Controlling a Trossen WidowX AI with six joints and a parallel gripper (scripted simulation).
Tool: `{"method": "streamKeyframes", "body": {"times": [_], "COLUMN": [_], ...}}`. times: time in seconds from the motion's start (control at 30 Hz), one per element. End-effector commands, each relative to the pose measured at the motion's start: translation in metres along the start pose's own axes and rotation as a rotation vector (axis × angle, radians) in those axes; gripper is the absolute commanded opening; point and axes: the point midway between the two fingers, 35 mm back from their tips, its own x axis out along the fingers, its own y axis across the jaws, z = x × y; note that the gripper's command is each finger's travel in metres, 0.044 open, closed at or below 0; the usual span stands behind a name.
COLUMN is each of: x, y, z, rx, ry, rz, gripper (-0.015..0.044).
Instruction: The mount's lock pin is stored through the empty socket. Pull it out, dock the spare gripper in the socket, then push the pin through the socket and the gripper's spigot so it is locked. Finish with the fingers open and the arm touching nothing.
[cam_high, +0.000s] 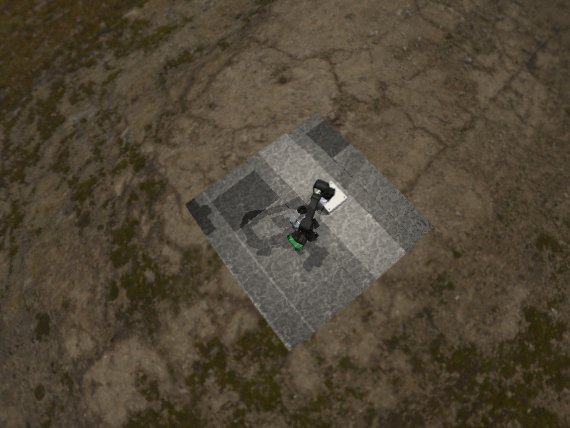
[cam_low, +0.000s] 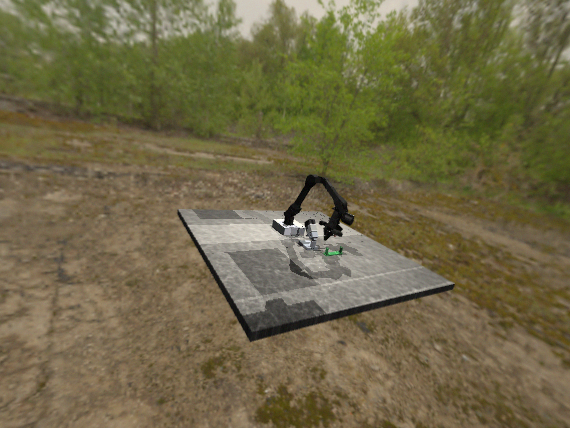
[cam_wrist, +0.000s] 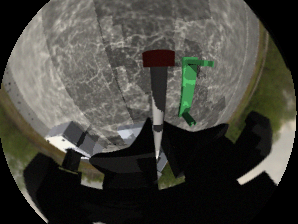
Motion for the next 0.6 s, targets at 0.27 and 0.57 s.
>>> {"method": "streamKeyframes", "body": {"times": [0.27,0.57], "x": [0.002,0.003], "y": [0.000,0.000], "z": [-0.008,-0.014], "rx": [-0.004,-0.005], "ry": [-0.003,-0.004], "rz": [0.000,0.003], "gripper": [0.0000,0.0000]}}
